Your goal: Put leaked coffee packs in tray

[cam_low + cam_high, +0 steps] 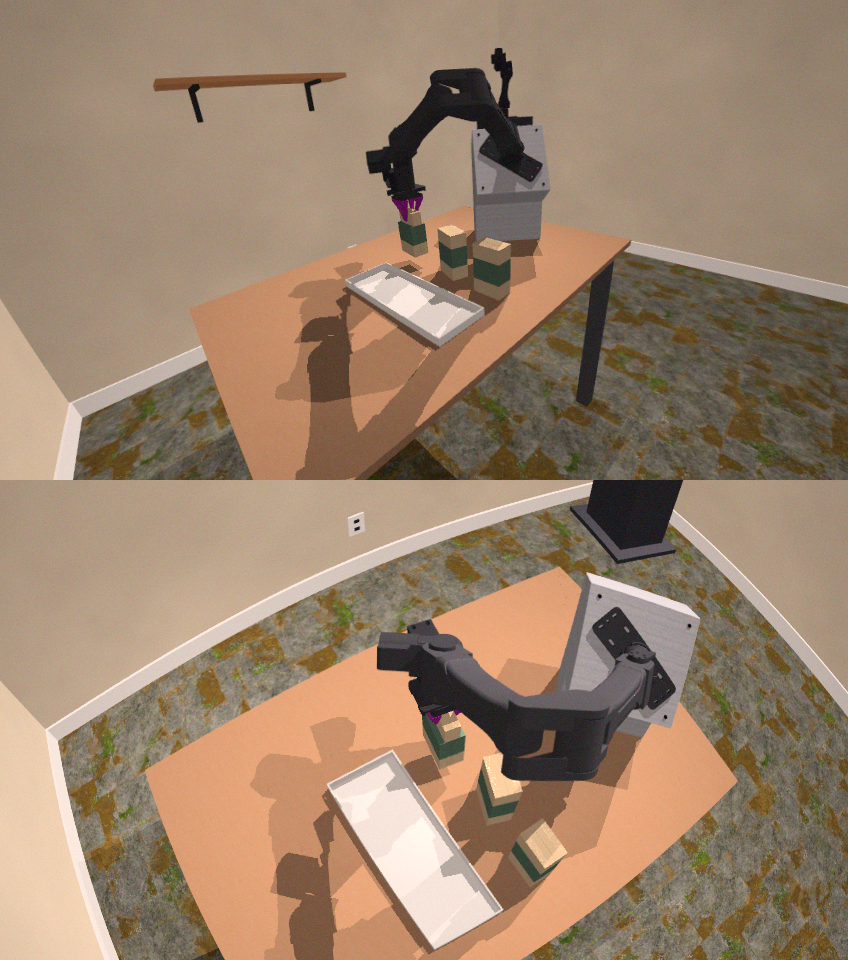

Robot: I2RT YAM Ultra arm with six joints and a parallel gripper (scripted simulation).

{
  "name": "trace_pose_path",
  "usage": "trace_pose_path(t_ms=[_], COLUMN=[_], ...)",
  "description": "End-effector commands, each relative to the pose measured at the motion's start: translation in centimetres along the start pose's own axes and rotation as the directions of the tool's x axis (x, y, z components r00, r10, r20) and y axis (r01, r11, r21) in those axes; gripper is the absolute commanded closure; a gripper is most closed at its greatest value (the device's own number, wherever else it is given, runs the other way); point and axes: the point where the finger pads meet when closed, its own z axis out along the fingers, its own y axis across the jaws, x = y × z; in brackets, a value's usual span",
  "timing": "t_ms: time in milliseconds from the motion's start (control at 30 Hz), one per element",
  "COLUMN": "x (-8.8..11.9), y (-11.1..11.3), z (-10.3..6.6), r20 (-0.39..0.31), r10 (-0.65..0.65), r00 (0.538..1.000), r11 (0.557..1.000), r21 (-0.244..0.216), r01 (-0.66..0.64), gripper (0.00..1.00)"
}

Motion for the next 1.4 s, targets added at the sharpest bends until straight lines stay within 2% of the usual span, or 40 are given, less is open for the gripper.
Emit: trace_pose_path(t_ms=[0,233,333,567,633,667,767,867,967,1100,1367], x=[-0.7,-1.1,-1.1,-0.2,-0.2,-0.7,-0.5,0.4,0.0,0.2,0.5], y=[1.6,1.6,2.3,5.6,5.6,6.2,8.0,9.7,11.4,13.2,15.1], z=[-2.0,-1.5,-1.4,-1.0,-1.0,-1.5,-1.6,-1.0,-1.7,-1.8,-1.7], r20=[0.034,0.027,0.027,0.019,0.019,0.028,0.028,0.019,0.028,0.029,0.027], r10=[-0.008,0.023,0.028,0.017,0.017,0.027,0.027,0.016,0.027,0.027,0.02], r00=[0.999,0.999,0.999,1.0,1.0,0.999,0.999,1.0,0.999,0.999,0.999], r11=[0.999,0.999,0.999,1.0,1.0,0.999,0.999,1.0,0.999,0.999,0.999], r21=[-0.042,-0.029,-0.026,-0.014,-0.014,-0.026,-0.027,-0.014,-0.027,-0.028,-0.026], r01=[0.01,-0.022,-0.027,-0.017,-0.017,-0.027,-0.027,-0.015,-0.026,-0.026,-0.02], gripper=[0.74,0.74,0.74,0.74,0.74,0.74,0.74,0.74,0.74,0.74,0.74])
